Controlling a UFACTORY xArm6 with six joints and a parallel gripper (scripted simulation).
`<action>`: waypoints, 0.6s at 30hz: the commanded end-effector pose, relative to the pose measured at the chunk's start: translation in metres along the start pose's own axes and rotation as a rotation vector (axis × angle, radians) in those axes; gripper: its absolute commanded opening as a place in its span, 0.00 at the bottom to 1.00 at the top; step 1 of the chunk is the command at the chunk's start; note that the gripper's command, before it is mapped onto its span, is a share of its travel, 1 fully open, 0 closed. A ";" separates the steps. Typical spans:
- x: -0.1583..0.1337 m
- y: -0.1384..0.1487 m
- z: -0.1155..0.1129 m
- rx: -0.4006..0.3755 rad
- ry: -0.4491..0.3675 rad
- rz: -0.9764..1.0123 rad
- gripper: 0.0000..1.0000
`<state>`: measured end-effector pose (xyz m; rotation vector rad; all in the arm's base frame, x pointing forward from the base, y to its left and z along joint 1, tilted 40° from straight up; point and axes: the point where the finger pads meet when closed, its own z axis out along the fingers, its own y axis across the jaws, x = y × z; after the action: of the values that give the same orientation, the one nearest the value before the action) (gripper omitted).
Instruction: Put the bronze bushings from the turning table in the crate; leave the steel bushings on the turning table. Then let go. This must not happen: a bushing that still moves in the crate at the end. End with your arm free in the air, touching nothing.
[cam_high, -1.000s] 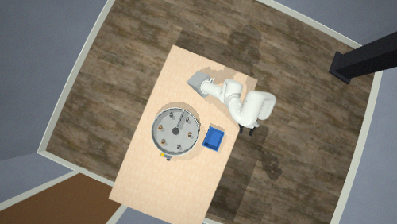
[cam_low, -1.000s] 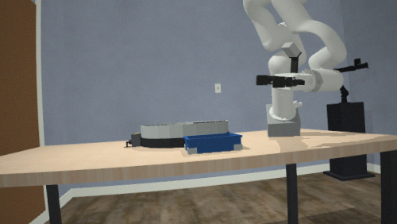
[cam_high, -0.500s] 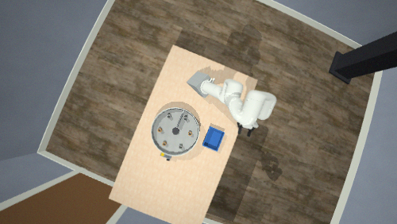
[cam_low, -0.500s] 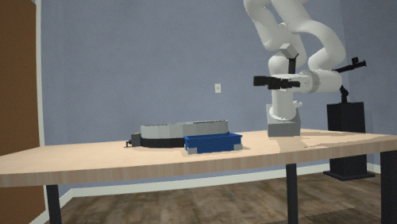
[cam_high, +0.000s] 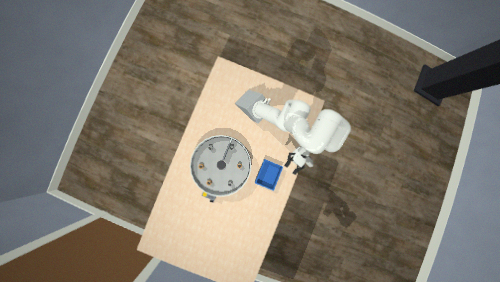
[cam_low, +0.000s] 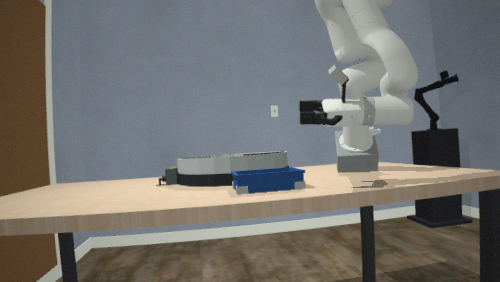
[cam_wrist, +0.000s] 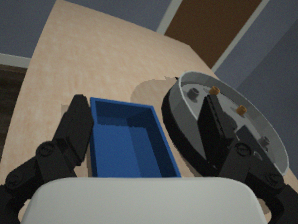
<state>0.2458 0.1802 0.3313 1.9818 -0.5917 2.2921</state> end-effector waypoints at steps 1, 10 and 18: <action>-0.016 0.027 0.024 -0.149 -0.040 -0.065 1.00; -0.039 0.083 0.044 -0.411 -0.132 -0.152 1.00; -0.056 0.128 0.049 -0.625 -0.219 -0.197 1.00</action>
<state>0.2649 0.0807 0.2659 1.8933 -0.8698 1.6775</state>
